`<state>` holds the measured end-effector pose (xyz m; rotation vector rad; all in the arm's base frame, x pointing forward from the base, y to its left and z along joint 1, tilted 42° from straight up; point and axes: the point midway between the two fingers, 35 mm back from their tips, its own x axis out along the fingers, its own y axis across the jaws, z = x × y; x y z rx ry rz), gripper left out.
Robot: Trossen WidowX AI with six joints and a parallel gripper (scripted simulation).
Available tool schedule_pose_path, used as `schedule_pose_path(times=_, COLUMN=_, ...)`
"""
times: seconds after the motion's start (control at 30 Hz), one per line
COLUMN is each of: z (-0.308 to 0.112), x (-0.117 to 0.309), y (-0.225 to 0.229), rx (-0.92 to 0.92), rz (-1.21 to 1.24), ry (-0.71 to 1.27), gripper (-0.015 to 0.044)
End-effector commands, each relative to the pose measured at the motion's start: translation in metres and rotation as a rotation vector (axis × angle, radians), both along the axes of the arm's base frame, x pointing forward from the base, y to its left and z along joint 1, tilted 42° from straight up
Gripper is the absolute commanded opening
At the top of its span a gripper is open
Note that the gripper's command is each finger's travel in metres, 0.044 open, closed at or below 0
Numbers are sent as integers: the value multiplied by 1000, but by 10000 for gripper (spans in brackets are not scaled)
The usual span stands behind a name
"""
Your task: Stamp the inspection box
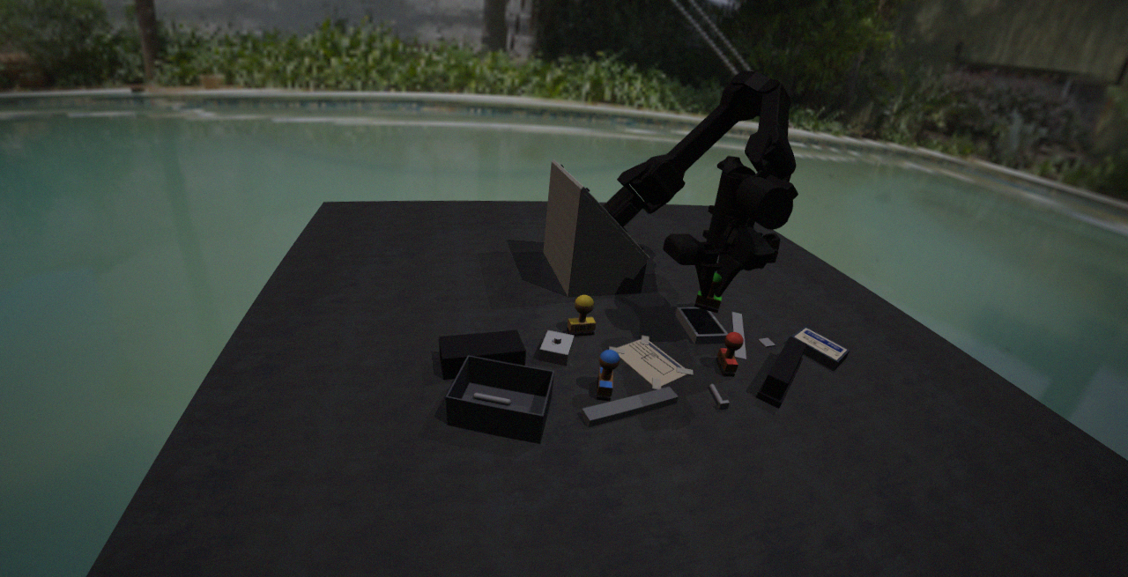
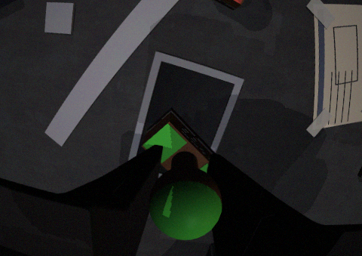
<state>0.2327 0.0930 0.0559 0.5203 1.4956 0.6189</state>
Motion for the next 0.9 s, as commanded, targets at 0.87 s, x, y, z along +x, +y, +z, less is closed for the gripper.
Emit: schedule_pose_path(times=0.87, z=-15, x=-3, y=14, rx=6, rz=-1, ry=6, gripper=0)
